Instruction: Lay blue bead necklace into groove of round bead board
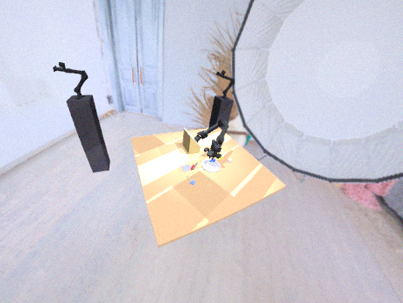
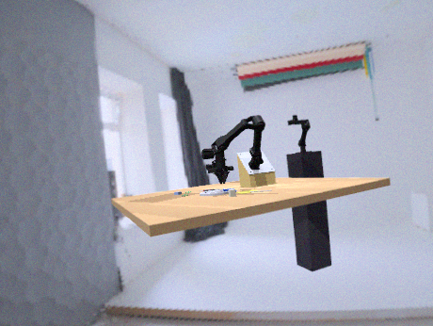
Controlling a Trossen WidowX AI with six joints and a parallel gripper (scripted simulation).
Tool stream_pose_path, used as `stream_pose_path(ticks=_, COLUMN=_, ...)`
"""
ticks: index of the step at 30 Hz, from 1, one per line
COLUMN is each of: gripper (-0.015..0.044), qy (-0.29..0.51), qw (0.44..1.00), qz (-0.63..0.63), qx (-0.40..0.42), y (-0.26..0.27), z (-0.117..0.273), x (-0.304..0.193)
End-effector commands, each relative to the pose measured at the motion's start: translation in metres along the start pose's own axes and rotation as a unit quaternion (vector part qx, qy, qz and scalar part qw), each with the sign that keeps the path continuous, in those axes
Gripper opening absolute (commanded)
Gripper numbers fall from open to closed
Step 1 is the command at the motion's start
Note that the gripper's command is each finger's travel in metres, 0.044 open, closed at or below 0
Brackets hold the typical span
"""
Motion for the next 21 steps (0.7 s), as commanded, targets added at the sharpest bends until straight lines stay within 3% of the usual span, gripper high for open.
stream_pose_path(ticks=1, gripper=0.012, qy=-0.001, qw=0.994, qz=-0.107, qx=-0.004, y=-0.007, z=0.001, x=0.001)
stream_pose_path(ticks=21, gripper=0.012, qy=-0.002, qw=0.995, qz=-0.103, qx=-0.001, y=-0.005, z=-0.012, x=0.001)
Point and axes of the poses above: the point midway between the two fingers, 35 mm back from their tips, its own z axis back along the fingers, its own y axis across the jaws, x = y × z, the point moved 2 cm from there along z, back along the fingers, and after that the axes turned 2 degrees about z, right-handed, at the moved point
